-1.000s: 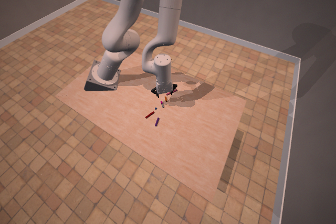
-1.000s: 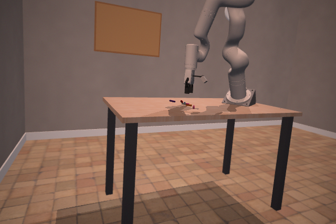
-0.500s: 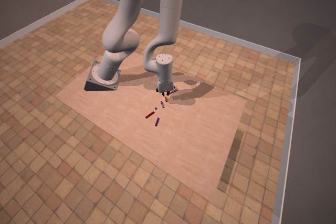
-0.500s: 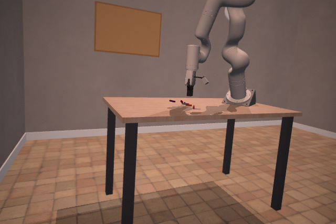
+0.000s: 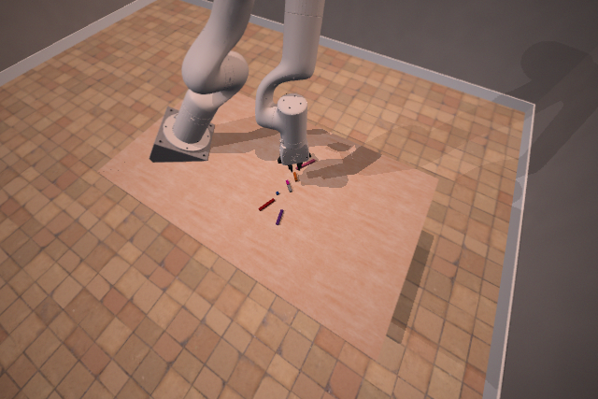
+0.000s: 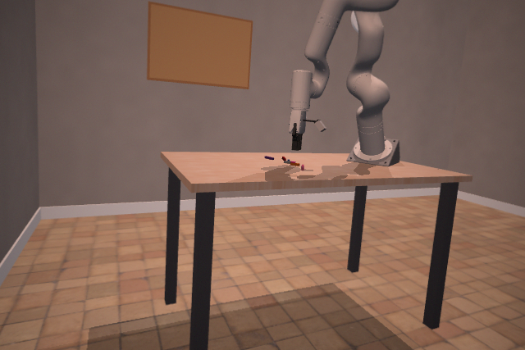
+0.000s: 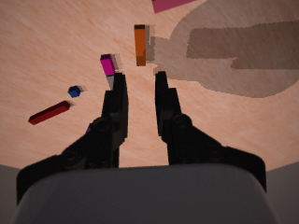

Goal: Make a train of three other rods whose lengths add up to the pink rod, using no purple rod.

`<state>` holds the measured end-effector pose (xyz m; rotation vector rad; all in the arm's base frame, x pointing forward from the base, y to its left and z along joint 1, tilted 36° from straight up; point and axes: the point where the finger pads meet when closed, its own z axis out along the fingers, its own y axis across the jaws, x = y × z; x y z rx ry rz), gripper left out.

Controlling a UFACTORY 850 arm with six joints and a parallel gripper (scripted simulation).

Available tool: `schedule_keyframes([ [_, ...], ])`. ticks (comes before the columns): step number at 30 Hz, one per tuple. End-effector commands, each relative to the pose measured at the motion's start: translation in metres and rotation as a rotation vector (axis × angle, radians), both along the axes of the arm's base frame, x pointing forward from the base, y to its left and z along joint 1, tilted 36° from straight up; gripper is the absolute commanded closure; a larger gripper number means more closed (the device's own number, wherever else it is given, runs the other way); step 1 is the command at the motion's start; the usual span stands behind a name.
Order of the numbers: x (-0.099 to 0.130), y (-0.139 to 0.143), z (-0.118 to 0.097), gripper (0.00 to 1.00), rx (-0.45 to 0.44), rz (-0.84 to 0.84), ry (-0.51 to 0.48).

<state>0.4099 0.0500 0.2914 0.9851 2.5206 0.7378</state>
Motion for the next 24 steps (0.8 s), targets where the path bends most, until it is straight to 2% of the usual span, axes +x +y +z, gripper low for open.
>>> schedule_keyframes([
  [1, 0.0004, -0.0001, 0.0005, 0.76, 0.0, 0.0, -0.001],
  [24, 0.0037, 0.0023, -0.0051, 0.76, 0.0, 0.0, -0.001],
])
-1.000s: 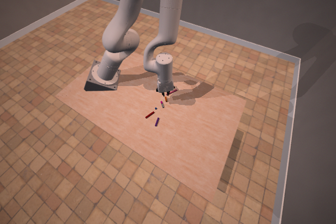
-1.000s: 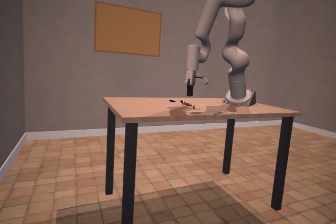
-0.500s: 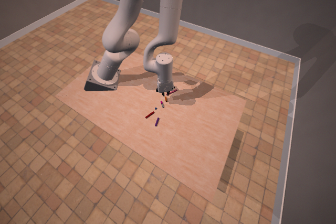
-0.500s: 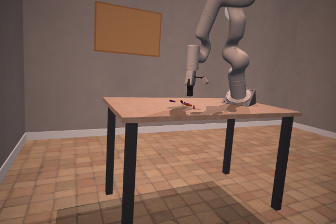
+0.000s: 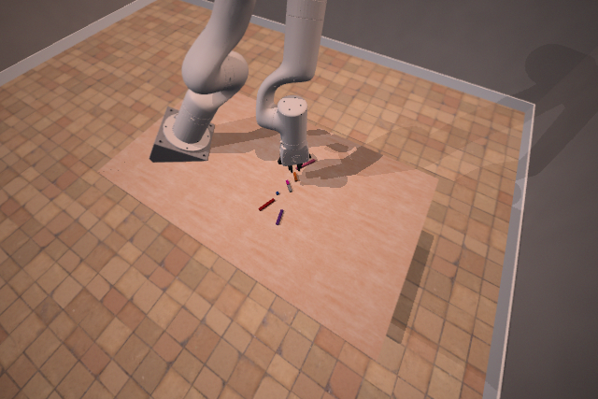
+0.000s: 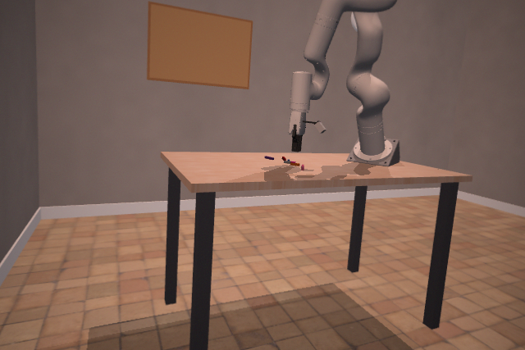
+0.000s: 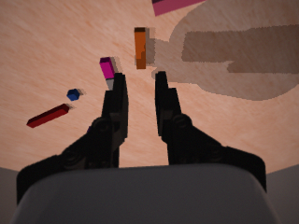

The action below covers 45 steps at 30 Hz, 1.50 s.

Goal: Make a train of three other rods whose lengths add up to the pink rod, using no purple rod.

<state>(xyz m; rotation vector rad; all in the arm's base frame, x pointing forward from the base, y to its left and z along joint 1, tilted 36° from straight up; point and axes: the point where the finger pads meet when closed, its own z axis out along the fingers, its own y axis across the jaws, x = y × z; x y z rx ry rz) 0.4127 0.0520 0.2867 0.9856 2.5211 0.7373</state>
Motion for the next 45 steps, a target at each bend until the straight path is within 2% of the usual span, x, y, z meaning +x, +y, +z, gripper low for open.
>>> schedule_keyframes([
  [1, 0.002, 0.001, -0.001, 0.76, 0.0, 0.0, -0.002],
  [29, 0.019, 0.013, -0.031, 0.76, 0.0, 0.0, -0.002],
  [45, 0.023, 0.016, -0.037, 0.76, 0.0, 0.0, -0.002],
])
